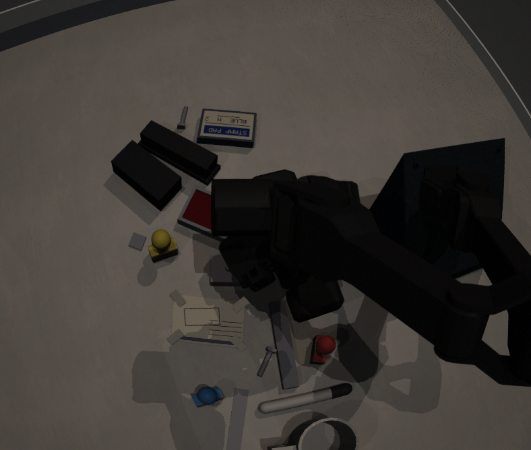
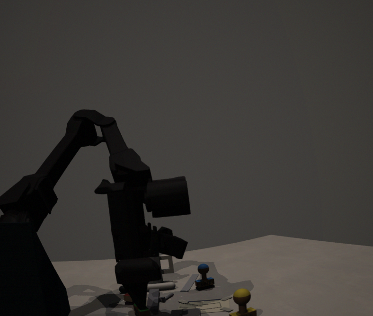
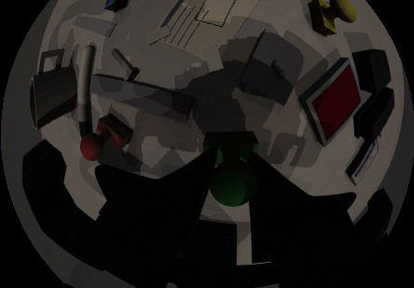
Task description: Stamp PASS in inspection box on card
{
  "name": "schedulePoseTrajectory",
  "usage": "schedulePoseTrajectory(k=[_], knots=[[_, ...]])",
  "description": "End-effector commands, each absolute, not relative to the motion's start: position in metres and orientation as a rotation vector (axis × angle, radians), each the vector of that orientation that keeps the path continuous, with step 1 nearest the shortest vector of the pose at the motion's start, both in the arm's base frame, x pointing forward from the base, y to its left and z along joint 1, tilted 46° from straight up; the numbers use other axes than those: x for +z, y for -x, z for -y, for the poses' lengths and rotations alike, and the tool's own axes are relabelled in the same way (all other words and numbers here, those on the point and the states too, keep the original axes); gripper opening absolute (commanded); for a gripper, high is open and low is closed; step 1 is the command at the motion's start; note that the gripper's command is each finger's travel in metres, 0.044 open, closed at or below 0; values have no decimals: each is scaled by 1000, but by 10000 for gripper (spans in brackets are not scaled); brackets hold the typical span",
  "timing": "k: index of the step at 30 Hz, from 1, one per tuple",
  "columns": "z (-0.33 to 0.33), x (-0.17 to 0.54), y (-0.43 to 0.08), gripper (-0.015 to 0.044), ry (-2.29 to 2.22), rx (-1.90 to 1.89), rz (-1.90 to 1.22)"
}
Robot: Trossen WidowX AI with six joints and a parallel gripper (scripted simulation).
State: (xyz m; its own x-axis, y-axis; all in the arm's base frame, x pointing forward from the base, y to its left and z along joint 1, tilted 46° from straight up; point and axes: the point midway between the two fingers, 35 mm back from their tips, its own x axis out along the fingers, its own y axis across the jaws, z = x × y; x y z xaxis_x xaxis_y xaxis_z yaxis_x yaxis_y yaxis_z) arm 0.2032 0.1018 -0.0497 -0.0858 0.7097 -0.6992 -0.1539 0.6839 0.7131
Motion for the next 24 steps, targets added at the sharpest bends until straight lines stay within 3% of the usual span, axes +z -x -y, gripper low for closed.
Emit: schedulePoseTrajectory(k=[1,24], knots=[[-100,-49,-203,0,-475,765,-1497],[-92,-42,-205,0,-471,761,-1497]])
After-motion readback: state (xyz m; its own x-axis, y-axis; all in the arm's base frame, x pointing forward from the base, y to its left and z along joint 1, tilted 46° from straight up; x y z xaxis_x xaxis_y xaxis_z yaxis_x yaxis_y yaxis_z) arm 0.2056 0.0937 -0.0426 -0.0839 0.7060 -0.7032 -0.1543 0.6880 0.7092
